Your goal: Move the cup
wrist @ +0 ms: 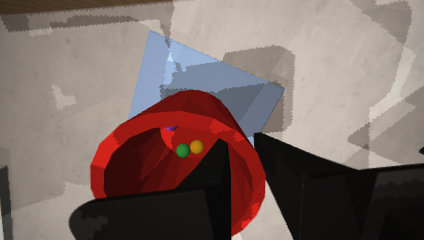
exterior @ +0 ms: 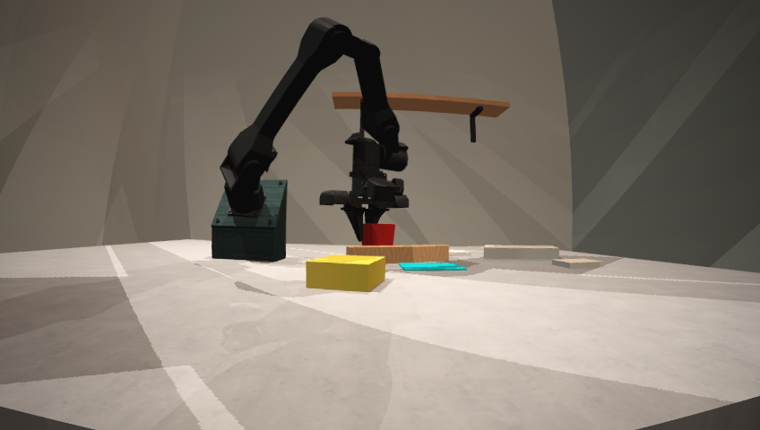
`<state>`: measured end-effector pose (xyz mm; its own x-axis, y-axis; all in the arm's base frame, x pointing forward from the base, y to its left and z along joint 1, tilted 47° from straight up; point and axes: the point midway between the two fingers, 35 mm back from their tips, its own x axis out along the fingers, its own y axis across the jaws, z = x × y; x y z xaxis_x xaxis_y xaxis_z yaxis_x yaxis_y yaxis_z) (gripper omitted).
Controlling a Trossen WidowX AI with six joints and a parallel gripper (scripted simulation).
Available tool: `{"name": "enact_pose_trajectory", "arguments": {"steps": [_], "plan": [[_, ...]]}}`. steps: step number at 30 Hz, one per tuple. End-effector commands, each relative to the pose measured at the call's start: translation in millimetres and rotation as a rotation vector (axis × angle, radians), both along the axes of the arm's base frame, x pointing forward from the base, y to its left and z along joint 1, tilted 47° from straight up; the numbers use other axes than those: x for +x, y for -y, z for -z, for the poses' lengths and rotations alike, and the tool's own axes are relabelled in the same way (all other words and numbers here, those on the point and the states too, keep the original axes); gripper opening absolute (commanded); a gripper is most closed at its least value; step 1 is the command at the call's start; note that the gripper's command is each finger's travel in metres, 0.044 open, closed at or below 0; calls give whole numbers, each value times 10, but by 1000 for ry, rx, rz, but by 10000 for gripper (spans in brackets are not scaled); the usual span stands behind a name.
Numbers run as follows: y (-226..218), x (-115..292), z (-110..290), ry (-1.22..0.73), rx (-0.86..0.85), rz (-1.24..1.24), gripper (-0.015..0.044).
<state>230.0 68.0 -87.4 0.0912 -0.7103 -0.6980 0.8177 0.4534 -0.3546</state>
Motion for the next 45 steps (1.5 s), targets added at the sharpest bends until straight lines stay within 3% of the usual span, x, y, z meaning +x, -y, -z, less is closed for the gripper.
{"name": "enact_pose_trajectory", "arguments": {"steps": [1,9,28,45], "plan": [[-2,2,-1,1,1,0,49],[-2,2,-1,1,1,0,0],[-423,-49,-389,-5,-1,-4,0],[-423,-42,-382,-7,-5,-11,0]]}}
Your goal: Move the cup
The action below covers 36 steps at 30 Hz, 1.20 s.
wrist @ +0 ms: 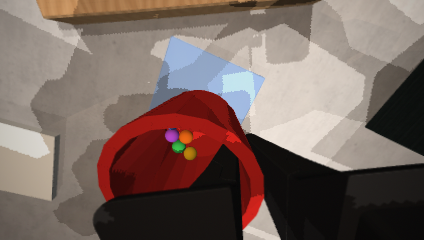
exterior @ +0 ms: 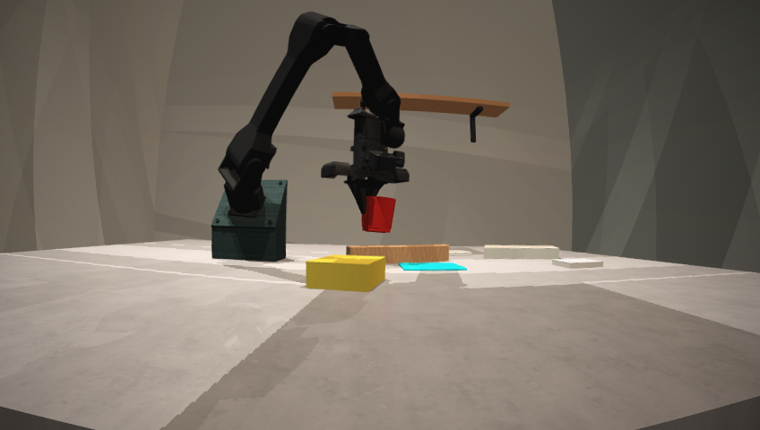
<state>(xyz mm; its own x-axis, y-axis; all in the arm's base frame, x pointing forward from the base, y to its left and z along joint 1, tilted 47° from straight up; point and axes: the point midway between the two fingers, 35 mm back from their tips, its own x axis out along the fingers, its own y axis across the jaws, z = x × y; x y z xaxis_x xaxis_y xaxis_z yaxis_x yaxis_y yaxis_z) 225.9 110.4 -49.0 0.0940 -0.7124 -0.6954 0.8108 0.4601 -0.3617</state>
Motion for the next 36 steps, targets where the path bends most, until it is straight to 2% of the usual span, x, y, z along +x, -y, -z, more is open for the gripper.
{"name": "enact_pose_trajectory", "arguments": {"steps": [1,36], "plan": [[1,-1,2,0,0,0,0],[463,448,-550,3,-2,5,0]]}}
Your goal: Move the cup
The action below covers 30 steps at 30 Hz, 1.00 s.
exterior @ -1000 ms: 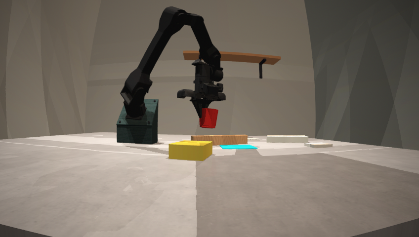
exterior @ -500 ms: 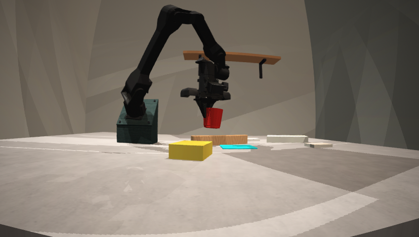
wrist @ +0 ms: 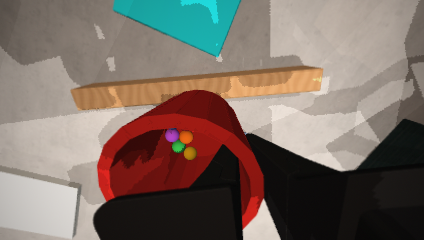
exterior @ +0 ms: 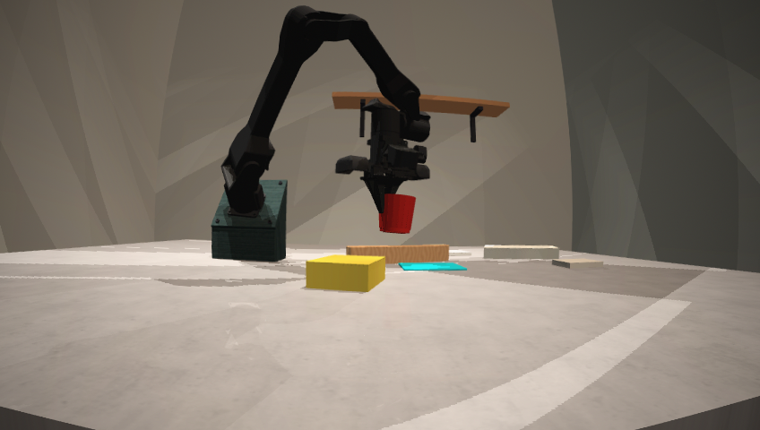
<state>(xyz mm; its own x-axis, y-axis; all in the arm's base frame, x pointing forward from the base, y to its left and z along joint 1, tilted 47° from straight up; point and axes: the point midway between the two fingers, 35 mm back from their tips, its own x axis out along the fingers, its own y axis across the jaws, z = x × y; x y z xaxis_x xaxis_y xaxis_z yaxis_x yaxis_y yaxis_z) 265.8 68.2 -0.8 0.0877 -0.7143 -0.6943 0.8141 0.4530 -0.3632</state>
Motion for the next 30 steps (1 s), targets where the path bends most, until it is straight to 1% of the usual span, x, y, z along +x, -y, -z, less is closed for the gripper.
{"name": "enact_pose_trajectory", "arguments": {"steps": [1,30], "plan": [[57,63,-86,4,0,-3,0],[534,512,-684,6,-5,-2,0]]}}
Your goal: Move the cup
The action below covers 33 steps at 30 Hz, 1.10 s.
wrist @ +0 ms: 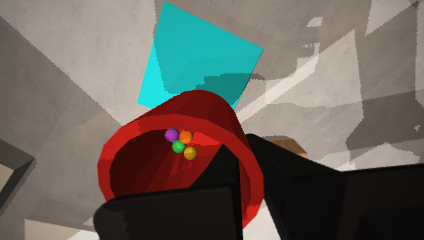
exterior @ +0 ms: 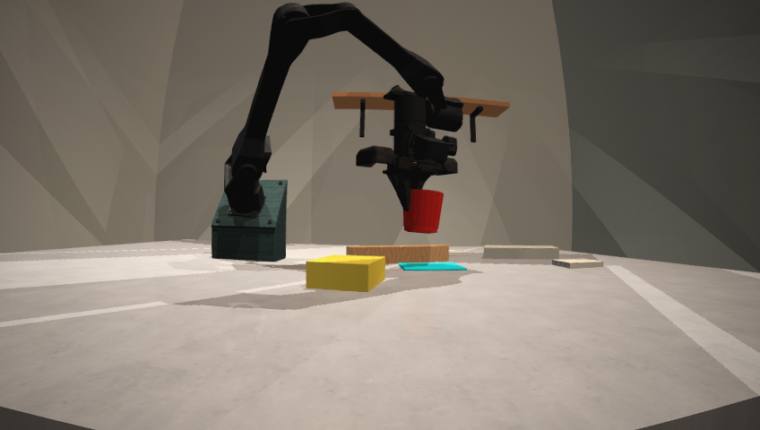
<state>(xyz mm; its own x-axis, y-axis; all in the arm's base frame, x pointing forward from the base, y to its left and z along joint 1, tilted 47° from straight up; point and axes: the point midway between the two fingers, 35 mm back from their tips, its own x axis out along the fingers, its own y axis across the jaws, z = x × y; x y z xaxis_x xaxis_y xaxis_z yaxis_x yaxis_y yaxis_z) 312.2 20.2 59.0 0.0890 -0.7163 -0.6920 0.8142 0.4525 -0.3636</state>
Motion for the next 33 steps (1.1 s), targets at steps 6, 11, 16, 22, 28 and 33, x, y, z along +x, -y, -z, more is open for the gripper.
{"name": "enact_pose_trajectory", "arguments": {"steps": [6,11,16,22,28,33], "plan": [[148,128,-212,6,-3,-1,0],[171,132,-188,6,-3,-1,0],[221,141,-137,6,-3,-2,0],[287,153,-74,6,-3,-2,0],[353,164,-12,6,-3,-2,0],[410,172,39,6,-4,-2,0]]}}
